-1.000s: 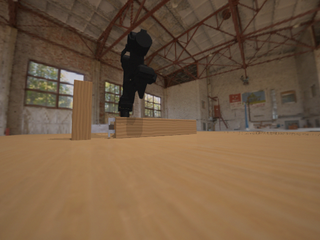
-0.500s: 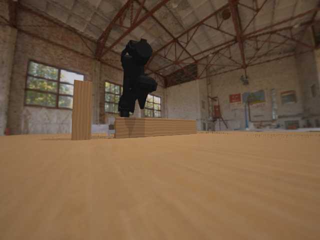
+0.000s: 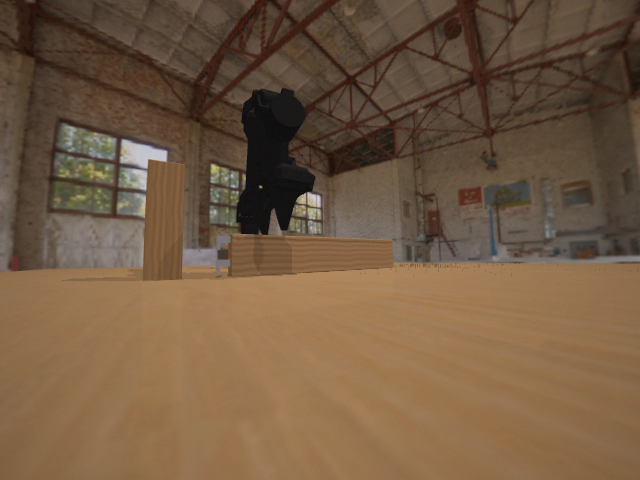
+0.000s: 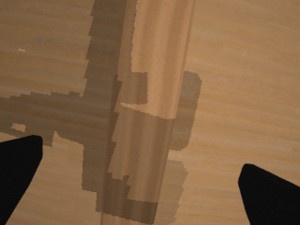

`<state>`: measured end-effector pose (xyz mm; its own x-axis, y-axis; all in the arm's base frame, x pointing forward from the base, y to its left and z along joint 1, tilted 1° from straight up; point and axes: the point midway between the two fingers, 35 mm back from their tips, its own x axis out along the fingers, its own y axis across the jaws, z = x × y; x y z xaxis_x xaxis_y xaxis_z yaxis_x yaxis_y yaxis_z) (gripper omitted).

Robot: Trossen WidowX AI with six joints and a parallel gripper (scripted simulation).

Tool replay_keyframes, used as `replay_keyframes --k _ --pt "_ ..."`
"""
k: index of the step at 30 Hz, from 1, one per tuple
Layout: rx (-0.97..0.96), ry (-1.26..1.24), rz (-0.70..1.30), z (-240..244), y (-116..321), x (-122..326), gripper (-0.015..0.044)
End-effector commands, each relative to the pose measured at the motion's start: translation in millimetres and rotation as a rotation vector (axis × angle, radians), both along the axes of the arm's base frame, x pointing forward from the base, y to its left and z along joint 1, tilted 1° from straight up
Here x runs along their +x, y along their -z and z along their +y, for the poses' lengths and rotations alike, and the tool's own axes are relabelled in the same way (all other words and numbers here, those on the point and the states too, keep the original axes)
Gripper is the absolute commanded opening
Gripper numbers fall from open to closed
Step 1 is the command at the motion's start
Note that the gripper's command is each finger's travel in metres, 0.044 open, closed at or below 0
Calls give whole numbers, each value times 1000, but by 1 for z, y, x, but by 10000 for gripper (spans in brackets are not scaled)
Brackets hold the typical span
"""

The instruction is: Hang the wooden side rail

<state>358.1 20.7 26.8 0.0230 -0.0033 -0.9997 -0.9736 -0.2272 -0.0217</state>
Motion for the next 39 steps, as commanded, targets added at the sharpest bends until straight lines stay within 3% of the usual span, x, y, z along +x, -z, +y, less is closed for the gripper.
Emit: replay_keyframes --k 1,34,39 --pt "4 -3 8 1 10 -2 440" --pt "4 -3 8 0 57 -3 440" --pt "4 -3 8 0 57 -3 309"
